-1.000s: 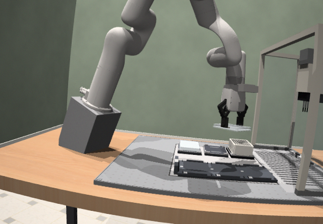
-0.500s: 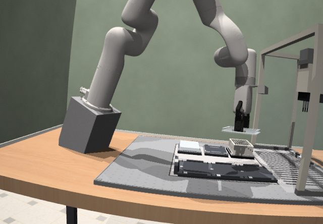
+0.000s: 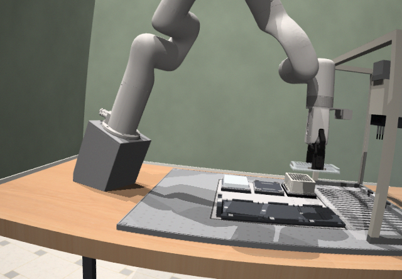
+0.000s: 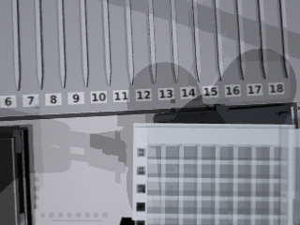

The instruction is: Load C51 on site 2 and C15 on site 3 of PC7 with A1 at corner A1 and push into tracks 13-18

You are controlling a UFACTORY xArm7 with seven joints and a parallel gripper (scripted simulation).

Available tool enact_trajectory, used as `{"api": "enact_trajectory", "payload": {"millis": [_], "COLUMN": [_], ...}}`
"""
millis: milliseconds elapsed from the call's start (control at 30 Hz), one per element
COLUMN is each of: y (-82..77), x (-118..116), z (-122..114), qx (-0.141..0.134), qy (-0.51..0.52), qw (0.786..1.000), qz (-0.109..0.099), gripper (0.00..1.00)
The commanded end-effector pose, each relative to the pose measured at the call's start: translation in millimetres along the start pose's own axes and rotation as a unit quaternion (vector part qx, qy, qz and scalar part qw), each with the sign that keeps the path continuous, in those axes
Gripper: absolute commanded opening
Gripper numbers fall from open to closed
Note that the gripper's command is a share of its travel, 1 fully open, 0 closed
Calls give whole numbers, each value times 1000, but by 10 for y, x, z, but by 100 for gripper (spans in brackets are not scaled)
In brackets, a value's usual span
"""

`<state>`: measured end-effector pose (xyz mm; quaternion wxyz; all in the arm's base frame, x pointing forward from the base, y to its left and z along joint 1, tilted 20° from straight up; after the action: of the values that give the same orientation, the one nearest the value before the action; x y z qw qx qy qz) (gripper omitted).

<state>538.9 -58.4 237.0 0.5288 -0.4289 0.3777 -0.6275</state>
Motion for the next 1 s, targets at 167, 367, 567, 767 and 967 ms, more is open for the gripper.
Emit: {"api": "enact_trajectory", "payload": {"millis": [167,367,567,767,967], "y": [5,9,9,9,9], "x": [394,467,466,466,467], "z": [227,265,265,265,265], "qx": [-7,-7,-6,-5,-3], "qy": [-20,-20,-103,-169,-266], "qw": [1000,1000,995,985,964], "qz": [17,17,17,18,18], "gripper": [0,0,0,0,0]}}
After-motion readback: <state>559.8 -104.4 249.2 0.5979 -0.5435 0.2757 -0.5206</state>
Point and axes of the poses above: the point where the finger pads meet when closed, its own y axis out along the fingers, its own x axis across the jaws, z = x × y, the point moved 7 cm from there along -y, back along the fingers
